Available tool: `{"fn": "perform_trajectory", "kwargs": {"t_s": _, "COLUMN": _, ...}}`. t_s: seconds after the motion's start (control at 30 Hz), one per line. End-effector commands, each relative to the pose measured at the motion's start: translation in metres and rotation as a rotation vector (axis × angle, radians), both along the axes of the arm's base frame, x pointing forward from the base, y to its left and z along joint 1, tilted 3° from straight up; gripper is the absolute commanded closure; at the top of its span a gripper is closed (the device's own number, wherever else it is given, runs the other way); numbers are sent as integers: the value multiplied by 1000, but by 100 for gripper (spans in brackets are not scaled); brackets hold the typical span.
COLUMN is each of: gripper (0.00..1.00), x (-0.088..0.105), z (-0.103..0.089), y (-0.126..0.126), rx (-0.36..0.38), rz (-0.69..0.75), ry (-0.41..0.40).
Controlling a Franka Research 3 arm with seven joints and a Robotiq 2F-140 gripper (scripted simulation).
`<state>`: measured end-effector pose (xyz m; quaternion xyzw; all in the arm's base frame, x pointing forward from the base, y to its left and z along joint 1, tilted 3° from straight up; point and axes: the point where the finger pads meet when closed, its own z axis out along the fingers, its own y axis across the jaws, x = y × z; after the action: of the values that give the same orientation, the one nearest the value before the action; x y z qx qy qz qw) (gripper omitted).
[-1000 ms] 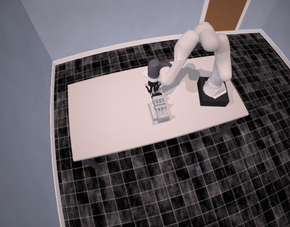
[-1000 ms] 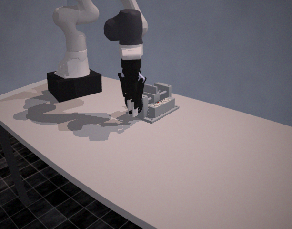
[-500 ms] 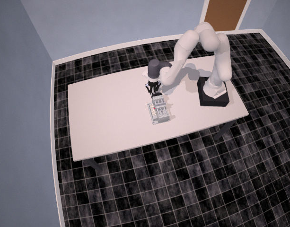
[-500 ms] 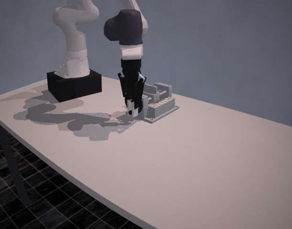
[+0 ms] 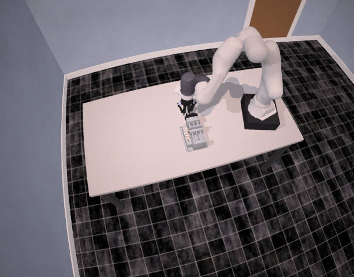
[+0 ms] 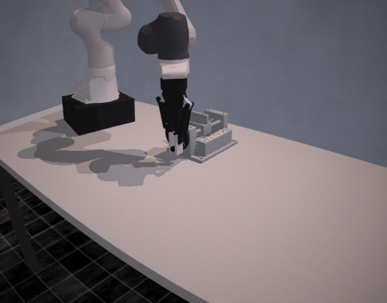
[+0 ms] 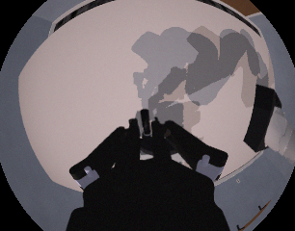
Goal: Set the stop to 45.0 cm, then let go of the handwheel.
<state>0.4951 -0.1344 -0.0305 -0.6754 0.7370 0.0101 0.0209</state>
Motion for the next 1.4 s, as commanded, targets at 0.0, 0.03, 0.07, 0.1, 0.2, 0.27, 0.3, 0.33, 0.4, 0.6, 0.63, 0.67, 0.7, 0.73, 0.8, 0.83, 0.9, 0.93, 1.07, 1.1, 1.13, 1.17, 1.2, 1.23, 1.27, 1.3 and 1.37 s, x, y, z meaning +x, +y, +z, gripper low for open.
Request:
{"fn": "perform_trajectory", "kwargs": {"t_s": 0.0, "gripper": 96, "x": -1, "z": -3, "y": 1, "rx": -1, "rz": 0, "ry": 2}}
{"fn": "perform_trajectory", "kwargs": {"t_s": 0.03, "gripper": 96, "x": -1, "z": -3, "y": 1, "rx": -1, "rz": 0, "ry": 2}}
{"fn": "perform_trajectory", "kwargs": {"t_s": 0.07, "gripper": 96, "x": -1, "z": -3, "y": 1, "rx": -1, "rz": 0, "ry": 2}}
{"fn": "perform_trajectory", "kwargs": {"t_s": 0.1, "gripper": 96, "x": -1, "z": -3, "y": 1, "rx": -1, "rz": 0, "ry": 2}}
{"fn": "perform_trajectory", "kwargs": {"t_s": 0.2, "gripper": 96, "x": -1, "z": -3, "y": 1, "rx": -1, "rz": 0, "ry": 2}}
{"fn": "perform_trajectory", "kwargs": {"t_s": 0.27, "gripper": 96, "x": -1, "z": -3, "y": 1, "rx": -1, "rz": 0, "ry": 2}}
{"fn": "perform_trajectory", "kwargs": {"t_s": 0.3, "gripper": 96, "x": -1, "z": -3, "y": 1, "rx": -1, "rz": 0, "ry": 2}}
{"fn": "perform_trajectory", "kwargs": {"t_s": 0.33, "gripper": 96, "x": -2, "z": -3, "y": 1, "rx": -1, "rz": 0, "ry": 2}}
{"fn": "perform_trajectory", "kwargs": {"t_s": 0.4, "gripper": 96, "x": -2, "z": -3, "y": 1, "rx": -1, "rz": 0, "ry": 2}}
{"fn": "perform_trajectory", "kwargs": {"t_s": 0.6, "gripper": 96, "x": -2, "z": -4, "y": 1, "rx": -1, "rz": 0, "ry": 2}}
{"fn": "perform_trajectory", "kwargs": {"t_s": 0.63, "gripper": 96, "x": -2, "z": -4, "y": 1, "rx": -1, "rz": 0, "ry": 2}}
{"fn": "perform_trajectory", "kwargs": {"t_s": 0.67, "gripper": 96, "x": -2, "z": -4, "y": 1, "rx": -1, "rz": 0, "ry": 2}}
{"fn": "perform_trajectory", "kwargs": {"t_s": 0.7, "gripper": 96, "x": -3, "z": -4, "y": 1, "rx": -1, "rz": 0, "ry": 2}}
{"fn": "perform_trajectory", "kwargs": {"t_s": 0.73, "gripper": 96, "x": -3, "z": -4, "y": 1, "rx": -1, "rz": 0, "ry": 2}}
{"fn": "perform_trajectory", "kwargs": {"t_s": 0.8, "gripper": 96, "x": -3, "z": -5, "y": 1, "rx": -1, "rz": 0, "ry": 2}}
{"fn": "perform_trajectory", "kwargs": {"t_s": 0.83, "gripper": 96, "x": -3, "z": -5, "y": 1, "rx": -1, "rz": 0, "ry": 2}}
{"fn": "perform_trajectory", "kwargs": {"t_s": 0.9, "gripper": 96, "x": -4, "z": -5, "y": 1, "rx": -1, "rz": 0, "ry": 2}}
{"fn": "perform_trajectory", "kwargs": {"t_s": 0.93, "gripper": 96, "x": -4, "z": -6, "y": 1, "rx": -1, "rz": 0, "ry": 2}}
{"fn": "perform_trajectory", "kwargs": {"t_s": 1.07, "gripper": 96, "x": -5, "z": -7, "y": 1, "rx": -1, "rz": 0, "ry": 2}}
{"fn": "perform_trajectory", "kwargs": {"t_s": 1.1, "gripper": 96, "x": -6, "z": -7, "y": 1, "rx": -1, "rz": 0, "ry": 2}}
{"fn": "perform_trajectory", "kwargs": {"t_s": 1.13, "gripper": 96, "x": -6, "z": -7, "y": 1, "rx": -1, "rz": 0, "ry": 2}}
{"fn": "perform_trajectory", "kwargs": {"t_s": 1.17, "gripper": 96, "x": -6, "z": -7, "y": 1, "rx": -1, "rz": 0, "ry": 2}}
{"fn": "perform_trajectory", "kwargs": {"t_s": 1.2, "gripper": 96, "x": -6, "z": -7, "y": 1, "rx": -1, "rz": 0, "ry": 2}}
{"fn": "perform_trajectory", "kwargs": {"t_s": 1.23, "gripper": 96, "x": -6, "z": -7, "y": 1, "rx": -1, "rz": 0, "ry": 2}}
{"fn": "perform_trajectory", "kwargs": {"t_s": 1.27, "gripper": 96, "x": -7, "z": -8, "y": 1, "rx": -1, "rz": 0, "ry": 2}}
{"fn": "perform_trajectory", "kwargs": {"t_s": 1.3, "gripper": 96, "x": -7, "z": -8, "y": 1, "rx": -1, "rz": 0, "ry": 2}}
{"fn": "perform_trajectory", "kwargs": {"t_s": 1.37, "gripper": 96, "x": -8, "z": -9, "y": 1, "rx": -1, "rz": 0, "ry": 2}}
